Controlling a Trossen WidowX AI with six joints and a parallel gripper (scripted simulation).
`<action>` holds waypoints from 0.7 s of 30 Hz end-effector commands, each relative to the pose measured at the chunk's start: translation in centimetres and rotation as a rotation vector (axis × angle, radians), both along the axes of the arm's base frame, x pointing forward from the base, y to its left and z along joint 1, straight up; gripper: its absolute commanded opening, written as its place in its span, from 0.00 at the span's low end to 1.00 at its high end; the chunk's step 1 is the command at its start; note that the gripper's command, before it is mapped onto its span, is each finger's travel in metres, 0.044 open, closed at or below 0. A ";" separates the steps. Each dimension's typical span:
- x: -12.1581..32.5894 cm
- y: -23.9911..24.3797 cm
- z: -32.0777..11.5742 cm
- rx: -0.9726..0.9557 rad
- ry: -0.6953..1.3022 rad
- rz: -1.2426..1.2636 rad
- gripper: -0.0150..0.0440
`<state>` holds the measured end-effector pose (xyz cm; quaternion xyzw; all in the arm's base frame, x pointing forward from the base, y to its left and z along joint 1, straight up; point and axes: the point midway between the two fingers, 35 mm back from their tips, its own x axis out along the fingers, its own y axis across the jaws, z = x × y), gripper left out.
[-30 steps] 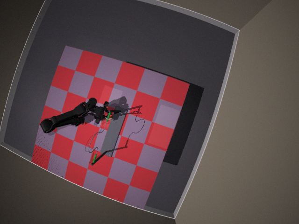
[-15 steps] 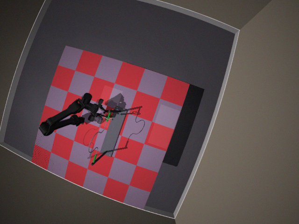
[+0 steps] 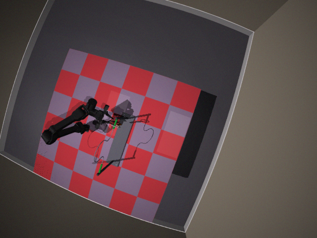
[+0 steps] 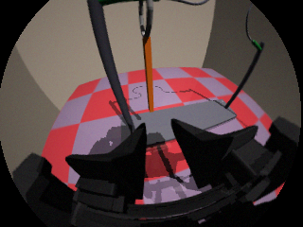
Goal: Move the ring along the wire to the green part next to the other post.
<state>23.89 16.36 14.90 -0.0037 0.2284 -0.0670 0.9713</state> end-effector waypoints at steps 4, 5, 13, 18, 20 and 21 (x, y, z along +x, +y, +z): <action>-1.5 0.3 0.7 0.001 0.005 -0.002 0.66; -2.5 0.4 1.2 0.000 0.004 -0.001 0.70; -4.0 0.4 2.2 -0.001 -0.006 0.003 1.00; -4.0 0.4 2.2 -0.001 -0.006 0.003 1.00; -4.0 0.4 2.2 -0.001 -0.006 0.003 1.00; -4.0 0.4 2.2 -0.001 -0.006 0.003 1.00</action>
